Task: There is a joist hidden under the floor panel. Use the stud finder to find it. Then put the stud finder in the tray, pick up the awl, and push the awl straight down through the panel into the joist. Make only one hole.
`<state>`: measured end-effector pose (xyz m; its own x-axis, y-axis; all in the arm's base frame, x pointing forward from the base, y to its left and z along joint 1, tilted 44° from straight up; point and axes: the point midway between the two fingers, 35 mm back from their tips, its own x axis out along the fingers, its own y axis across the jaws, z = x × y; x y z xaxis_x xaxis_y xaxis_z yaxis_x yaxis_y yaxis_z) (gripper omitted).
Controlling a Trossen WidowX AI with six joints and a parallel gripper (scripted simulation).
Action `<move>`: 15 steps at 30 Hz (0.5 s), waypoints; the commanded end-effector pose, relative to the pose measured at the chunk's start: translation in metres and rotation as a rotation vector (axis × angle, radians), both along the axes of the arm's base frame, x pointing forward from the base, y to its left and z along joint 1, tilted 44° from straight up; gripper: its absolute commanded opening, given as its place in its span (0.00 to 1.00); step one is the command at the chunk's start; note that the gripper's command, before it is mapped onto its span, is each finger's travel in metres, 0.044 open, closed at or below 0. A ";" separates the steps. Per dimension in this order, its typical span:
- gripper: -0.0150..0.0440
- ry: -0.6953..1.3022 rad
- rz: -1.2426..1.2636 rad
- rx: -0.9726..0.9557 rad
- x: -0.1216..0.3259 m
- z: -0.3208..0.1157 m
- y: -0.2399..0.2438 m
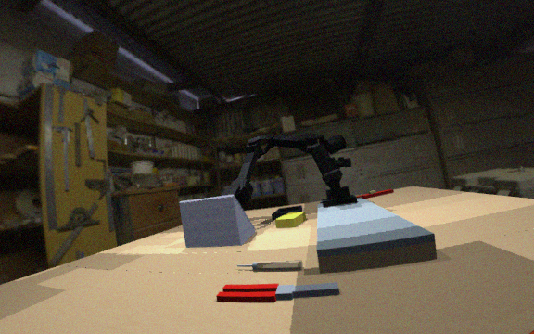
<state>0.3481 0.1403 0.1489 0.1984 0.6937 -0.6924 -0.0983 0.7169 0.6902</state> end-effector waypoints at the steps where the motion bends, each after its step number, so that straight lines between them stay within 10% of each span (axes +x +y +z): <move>1: 0.25 0.006 -0.002 -0.001 0.000 -0.008 -0.007; 15: 0.25 0.006 -0.002 -0.002 0.003 -0.032 -0.032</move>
